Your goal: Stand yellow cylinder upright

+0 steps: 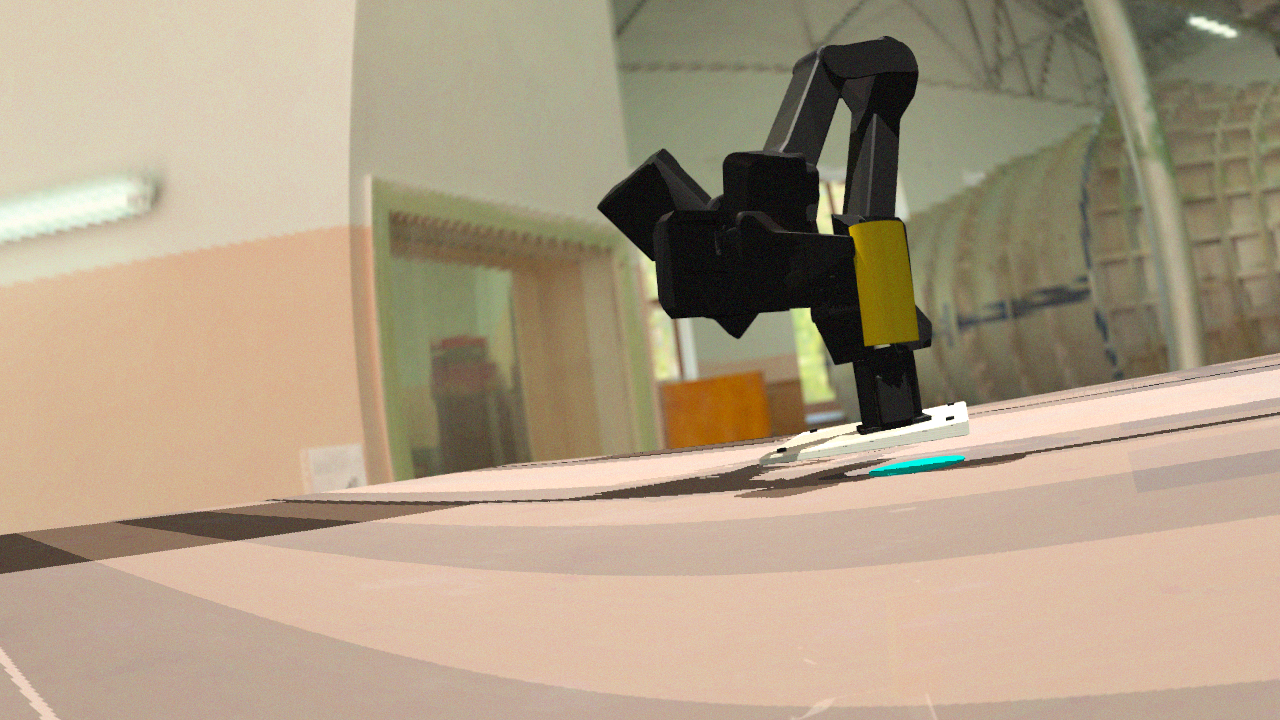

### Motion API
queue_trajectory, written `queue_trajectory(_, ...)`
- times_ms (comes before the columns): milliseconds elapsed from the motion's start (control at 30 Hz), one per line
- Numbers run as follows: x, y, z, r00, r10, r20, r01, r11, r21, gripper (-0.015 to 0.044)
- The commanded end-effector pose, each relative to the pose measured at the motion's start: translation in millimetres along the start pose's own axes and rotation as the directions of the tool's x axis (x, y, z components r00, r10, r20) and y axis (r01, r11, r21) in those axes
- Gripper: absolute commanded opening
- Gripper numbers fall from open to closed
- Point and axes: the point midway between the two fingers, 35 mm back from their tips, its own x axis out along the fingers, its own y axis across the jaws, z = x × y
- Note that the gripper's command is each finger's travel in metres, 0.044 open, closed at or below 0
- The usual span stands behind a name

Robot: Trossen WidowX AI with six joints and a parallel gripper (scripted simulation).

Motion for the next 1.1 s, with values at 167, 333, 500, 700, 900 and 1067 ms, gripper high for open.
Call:
queue_trajectory(167, 1.8, 1.4, -21.0, 1.0, 0.003, 0.002, -0.003, 1.0, 0.005, 0.0105)
queue_trajectory(333, 2.5, 3.7, -31.1, 1.0, 0.003, 0.002, -0.003, 1.0, 0.006, 0.0105)
queue_trajectory(500, 3.0, 7.0, -40.5, 1.0, 0.003, 0.002, -0.003, 1.0, 0.007, 0.0105)
queue_trajectory(700, 3.4, 12.1, -50.3, 1.0, 0.003, 0.002, -0.003, 1.0, 0.007, 0.0105)
queue_trajectory(900, 3.6, 12.5, -55.0, 1.0, 0.003, 0.001, -0.003, 1.0, 0.007, 0.0105)
queue_trajectory(1067, 3.9, 12.5, -62.4, 1.0, 0.002, 0.0, -0.002, 1.0, 0.007, 0.0105)
